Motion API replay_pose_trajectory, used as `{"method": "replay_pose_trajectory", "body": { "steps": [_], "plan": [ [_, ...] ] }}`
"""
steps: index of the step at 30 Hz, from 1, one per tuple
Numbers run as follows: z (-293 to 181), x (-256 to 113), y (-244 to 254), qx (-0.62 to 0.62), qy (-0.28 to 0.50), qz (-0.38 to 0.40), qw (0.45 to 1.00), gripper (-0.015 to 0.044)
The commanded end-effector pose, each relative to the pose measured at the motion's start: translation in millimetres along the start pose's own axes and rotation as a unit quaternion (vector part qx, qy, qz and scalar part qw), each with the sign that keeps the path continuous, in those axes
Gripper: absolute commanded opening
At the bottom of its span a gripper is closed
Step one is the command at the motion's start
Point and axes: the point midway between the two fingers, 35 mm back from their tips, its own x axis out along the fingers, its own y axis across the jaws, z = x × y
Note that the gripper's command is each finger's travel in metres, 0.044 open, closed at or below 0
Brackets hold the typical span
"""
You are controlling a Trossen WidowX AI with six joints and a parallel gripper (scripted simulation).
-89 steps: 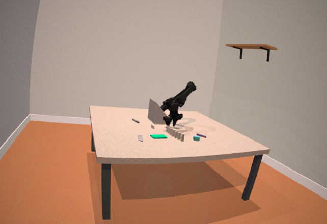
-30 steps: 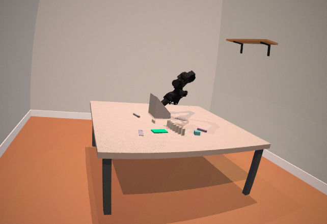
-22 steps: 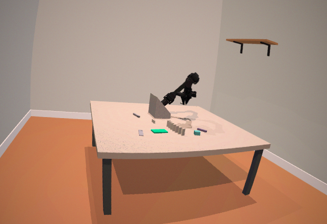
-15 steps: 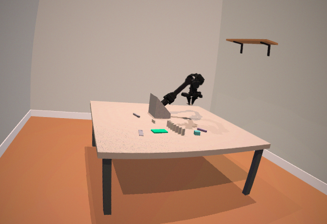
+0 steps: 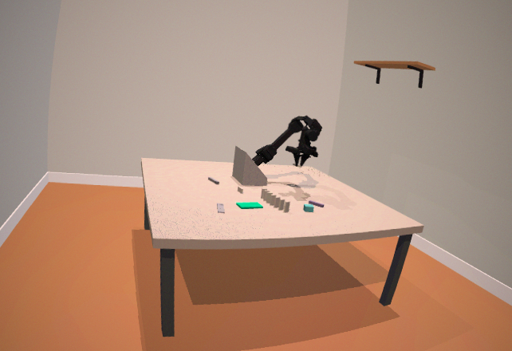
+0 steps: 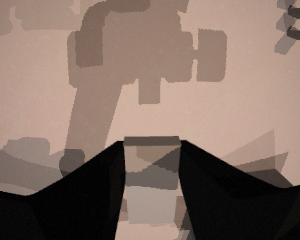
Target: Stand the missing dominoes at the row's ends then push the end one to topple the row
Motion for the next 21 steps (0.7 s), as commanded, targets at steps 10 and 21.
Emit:
{"method": "replay_pose_trajectory", "body": {
  "steps": [10,21],
  "plan": [
    [-2,30,-14,-0.056,-0.052,-0.123,0.99,0.0107],
    [5,45,-18,-0.093,-0.137,-0.198,0.966,0.0107]
  ]
}}
